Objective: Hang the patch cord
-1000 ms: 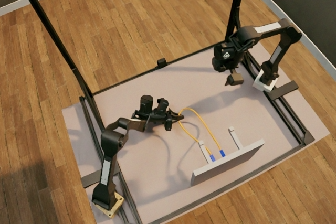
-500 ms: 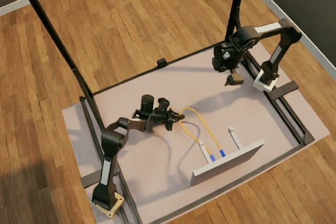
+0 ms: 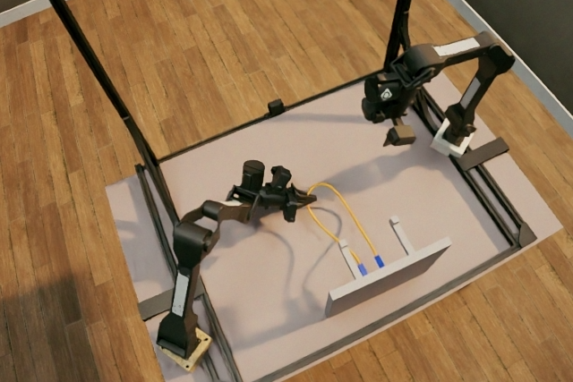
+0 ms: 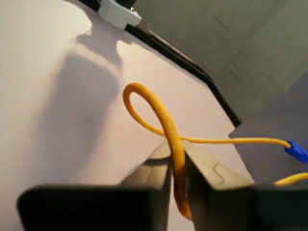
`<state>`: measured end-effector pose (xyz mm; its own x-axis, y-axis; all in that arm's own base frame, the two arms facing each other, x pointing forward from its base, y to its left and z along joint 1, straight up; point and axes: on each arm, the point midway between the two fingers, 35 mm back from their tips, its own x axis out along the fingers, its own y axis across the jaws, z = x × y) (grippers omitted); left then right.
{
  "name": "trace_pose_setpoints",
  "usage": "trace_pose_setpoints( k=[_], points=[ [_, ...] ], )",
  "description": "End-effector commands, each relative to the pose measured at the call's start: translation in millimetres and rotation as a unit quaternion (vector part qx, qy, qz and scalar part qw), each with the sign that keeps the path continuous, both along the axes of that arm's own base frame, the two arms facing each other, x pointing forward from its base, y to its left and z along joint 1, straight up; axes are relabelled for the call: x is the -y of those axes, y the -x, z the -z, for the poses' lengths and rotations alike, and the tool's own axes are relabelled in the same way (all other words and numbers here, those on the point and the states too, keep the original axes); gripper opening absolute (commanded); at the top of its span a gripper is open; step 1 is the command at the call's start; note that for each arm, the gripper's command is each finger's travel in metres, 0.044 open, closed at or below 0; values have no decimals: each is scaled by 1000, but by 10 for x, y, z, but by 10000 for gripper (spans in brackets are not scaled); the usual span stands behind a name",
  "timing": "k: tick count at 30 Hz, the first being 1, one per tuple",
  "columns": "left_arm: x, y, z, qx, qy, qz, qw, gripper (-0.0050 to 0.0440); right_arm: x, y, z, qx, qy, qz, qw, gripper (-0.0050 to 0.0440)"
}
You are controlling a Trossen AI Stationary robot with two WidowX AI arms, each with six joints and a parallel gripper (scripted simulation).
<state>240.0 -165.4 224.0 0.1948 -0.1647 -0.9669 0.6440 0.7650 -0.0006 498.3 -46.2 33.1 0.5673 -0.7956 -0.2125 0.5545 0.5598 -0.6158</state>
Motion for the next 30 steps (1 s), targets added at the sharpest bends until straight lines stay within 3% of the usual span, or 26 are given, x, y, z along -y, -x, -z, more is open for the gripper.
trace_pose_setpoints(
  k=[1,30],
  points=[
    [-9,18,-66,9,6,-1,1000,440,7,-82,-247,31,-9,1,999,25],
    [-9,18,-66,9,6,-1,1000,440,117,-176,-343,41,-29,9,999,25]
  ],
)
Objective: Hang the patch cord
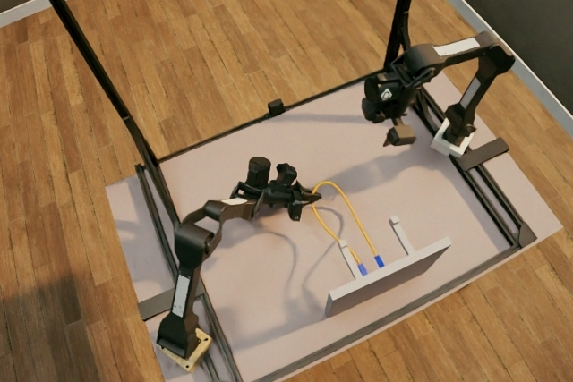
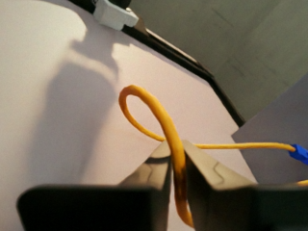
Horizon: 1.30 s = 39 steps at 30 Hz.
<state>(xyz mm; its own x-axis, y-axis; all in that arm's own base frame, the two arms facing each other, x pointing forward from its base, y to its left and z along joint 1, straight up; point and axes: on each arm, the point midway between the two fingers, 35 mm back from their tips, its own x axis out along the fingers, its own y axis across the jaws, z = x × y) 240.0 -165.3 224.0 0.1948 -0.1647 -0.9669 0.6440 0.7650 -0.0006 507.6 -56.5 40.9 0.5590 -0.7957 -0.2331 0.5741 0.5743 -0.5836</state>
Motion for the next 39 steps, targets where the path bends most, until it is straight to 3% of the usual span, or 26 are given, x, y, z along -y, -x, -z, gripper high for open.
trace_pose_setpoints(
  k=[1,39],
  points=[
    [-9,18,-66,9,6,-1,1000,440,20,-88,-269,33,-10,2,999,25],
    [-9,18,-66,9,6,-1,1000,440,242,-229,-468,52,-48,19,997,25]
  ],
)
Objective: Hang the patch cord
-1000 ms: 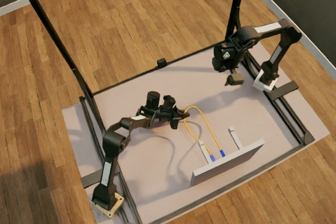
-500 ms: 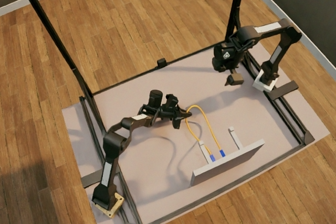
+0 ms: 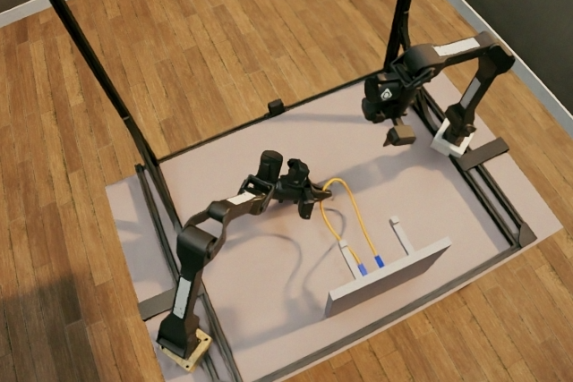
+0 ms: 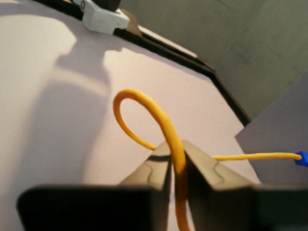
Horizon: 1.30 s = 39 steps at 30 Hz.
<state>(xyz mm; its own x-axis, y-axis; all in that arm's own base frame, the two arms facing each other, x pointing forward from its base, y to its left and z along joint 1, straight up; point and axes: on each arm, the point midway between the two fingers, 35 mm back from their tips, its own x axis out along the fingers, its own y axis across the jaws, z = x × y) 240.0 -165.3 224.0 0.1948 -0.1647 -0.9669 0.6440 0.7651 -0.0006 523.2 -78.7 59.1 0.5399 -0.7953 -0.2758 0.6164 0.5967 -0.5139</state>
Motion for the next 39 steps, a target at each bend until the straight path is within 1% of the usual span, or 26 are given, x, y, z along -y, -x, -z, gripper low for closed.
trace_pose_setpoints(
  k=[1,39],
  points=[
    [-9,17,-66,9,6,-1,1000,440,20,-73,-286,33,-8,2,999,25],
    [-9,17,-66,9,6,-1,1000,440,332,-182,-573,59,-59,29,996,25]
  ],
)
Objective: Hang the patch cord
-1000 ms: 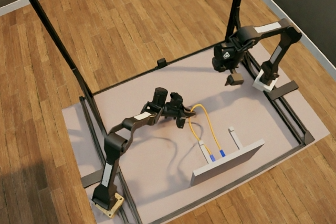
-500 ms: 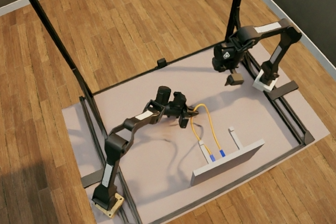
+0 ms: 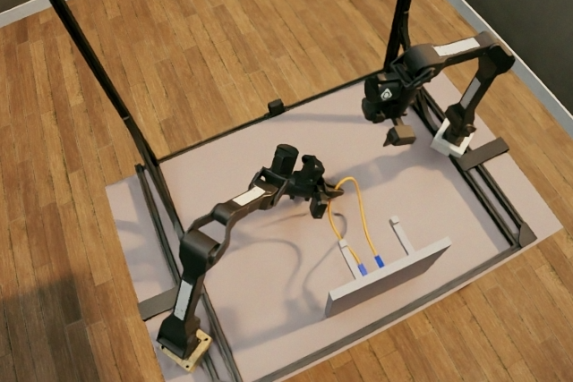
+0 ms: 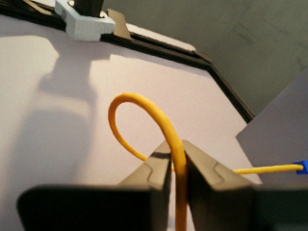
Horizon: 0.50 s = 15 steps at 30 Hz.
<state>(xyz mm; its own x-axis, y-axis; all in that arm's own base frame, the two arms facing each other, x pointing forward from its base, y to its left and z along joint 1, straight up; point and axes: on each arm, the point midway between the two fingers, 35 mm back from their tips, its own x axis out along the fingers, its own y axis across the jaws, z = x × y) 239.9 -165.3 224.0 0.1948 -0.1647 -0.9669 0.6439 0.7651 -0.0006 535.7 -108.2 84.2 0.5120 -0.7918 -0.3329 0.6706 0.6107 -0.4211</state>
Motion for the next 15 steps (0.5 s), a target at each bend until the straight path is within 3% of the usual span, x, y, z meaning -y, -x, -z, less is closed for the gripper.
trace_pose_setpoints(
  k=[1,15],
  points=[
    [-9,17,-66,9,6,-1,1000,440,47,-59,-332,37,-9,5,999,25],
    [-9,17,-66,9,6,-1,1000,440,170,-76,-448,47,-29,16,998,25]
  ],
)
